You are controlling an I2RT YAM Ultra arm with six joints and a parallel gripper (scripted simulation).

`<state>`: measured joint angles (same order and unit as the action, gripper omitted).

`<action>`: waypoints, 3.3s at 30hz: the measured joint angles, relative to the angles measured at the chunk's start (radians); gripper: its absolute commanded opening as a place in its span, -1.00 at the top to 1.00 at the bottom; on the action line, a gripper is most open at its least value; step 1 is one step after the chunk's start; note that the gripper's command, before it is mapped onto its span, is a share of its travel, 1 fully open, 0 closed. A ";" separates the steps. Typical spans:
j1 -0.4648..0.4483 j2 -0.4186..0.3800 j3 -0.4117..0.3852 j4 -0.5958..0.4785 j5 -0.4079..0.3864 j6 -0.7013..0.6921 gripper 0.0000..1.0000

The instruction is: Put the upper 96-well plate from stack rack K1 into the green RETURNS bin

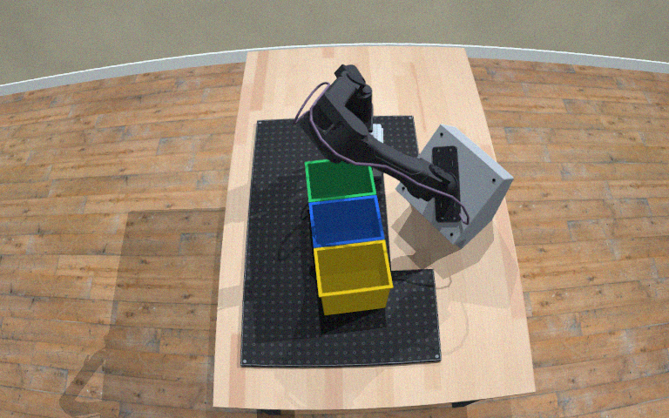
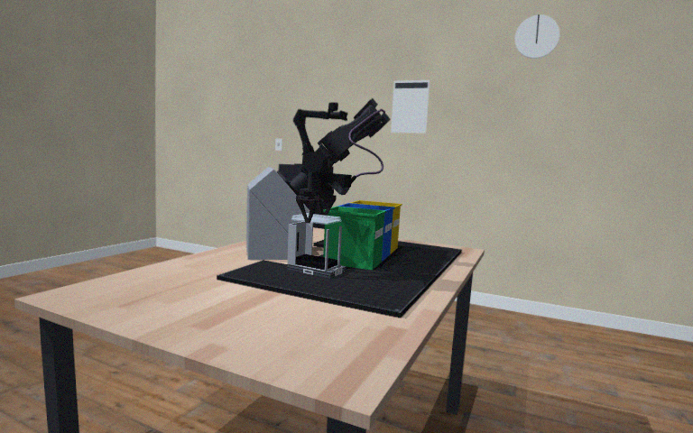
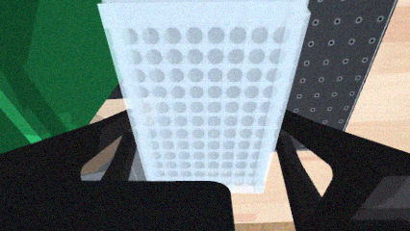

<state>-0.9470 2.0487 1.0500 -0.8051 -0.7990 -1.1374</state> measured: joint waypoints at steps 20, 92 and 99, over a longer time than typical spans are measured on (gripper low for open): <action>-0.066 -0.014 0.068 -0.153 0.019 -0.091 1.00; -0.138 -0.027 0.159 -0.351 0.064 -0.197 1.00; -0.138 -0.037 0.148 -0.350 0.053 -0.222 1.00</action>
<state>-1.0855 2.0113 1.1984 -1.1549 -0.7456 -1.3598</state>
